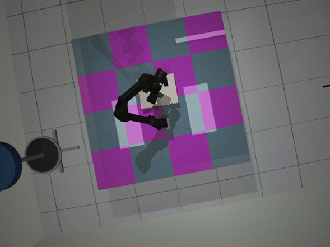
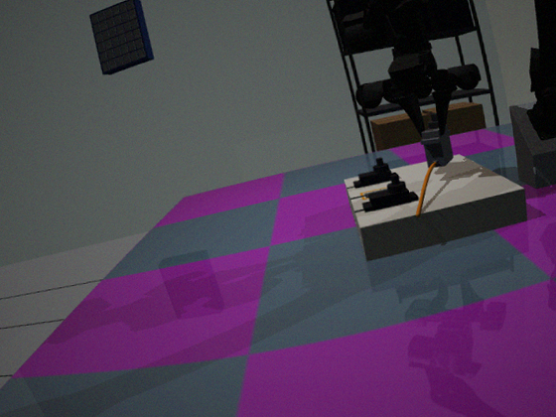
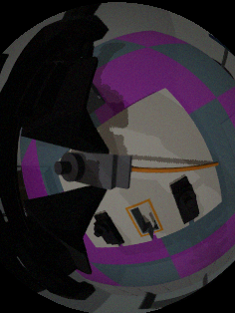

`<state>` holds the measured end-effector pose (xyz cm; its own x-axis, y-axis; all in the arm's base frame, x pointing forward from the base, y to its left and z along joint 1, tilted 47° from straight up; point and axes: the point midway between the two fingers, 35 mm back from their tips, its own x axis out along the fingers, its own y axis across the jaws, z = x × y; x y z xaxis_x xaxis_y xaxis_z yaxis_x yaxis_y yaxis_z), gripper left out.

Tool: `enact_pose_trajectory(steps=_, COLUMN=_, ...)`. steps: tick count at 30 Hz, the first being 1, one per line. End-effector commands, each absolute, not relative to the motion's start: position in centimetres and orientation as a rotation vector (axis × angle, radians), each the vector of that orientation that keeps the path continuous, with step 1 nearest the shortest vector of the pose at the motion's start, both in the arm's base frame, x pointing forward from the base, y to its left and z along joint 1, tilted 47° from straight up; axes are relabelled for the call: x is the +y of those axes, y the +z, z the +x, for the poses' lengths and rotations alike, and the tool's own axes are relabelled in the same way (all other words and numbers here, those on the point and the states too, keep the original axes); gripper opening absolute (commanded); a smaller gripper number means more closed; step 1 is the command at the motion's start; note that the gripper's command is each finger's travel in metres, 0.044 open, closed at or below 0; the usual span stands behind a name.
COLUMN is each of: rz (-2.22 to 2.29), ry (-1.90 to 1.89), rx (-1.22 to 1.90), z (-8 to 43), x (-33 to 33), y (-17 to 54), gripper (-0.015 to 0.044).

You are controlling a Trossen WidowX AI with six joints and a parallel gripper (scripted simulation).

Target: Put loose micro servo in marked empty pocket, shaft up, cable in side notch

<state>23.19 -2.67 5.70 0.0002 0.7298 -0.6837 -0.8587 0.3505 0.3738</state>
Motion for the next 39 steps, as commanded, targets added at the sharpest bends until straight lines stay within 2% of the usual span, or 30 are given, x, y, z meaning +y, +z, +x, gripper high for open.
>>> enact_pose_trajectory(steps=1, rz=-0.186, ry=1.251, rx=0.94, z=23.5, x=-3.57, y=5.23, gripper=0.0)
enact_pose_trajectory(steps=33, rz=0.582, ry=0.674, rx=1.441, z=23.5, x=-3.58, y=5.23, gripper=0.0)
enact_pose_trajectory(steps=39, rz=0.6, ry=0.658, rx=1.451, z=23.5, x=-3.58, y=5.23, gripper=0.0)
